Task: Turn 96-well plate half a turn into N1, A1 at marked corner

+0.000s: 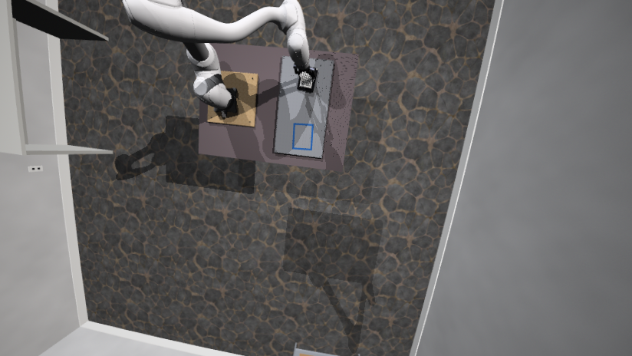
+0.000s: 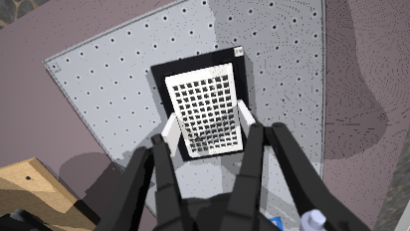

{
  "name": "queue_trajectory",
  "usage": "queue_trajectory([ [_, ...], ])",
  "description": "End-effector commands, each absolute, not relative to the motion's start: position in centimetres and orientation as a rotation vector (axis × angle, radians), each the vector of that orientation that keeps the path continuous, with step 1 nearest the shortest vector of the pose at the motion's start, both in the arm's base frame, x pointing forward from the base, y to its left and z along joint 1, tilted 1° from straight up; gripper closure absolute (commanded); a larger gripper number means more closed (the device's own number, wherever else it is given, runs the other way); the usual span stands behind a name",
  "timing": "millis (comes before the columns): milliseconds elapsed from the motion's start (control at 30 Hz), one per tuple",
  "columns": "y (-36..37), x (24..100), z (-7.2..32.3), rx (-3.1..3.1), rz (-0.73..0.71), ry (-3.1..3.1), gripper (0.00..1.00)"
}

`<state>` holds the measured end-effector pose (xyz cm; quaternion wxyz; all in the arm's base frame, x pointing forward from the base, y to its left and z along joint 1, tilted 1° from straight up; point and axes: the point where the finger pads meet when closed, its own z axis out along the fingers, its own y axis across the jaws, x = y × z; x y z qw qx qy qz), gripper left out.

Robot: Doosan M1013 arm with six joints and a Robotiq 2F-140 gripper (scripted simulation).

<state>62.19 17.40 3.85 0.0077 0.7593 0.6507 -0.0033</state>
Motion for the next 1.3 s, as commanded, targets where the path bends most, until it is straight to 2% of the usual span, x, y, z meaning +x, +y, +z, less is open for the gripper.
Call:
queue_trajectory([
  [0, 17.4, 62.2, 3.8, 2.374, -0.01, 2.034, 1.0],
  [267, 17.4, 62.2, 3.8, 2.374, -0.01, 2.034, 1.0],
  [1267, 17.5, 62.2, 8.2, 2.374, -0.01, 2.034, 1.0],
])
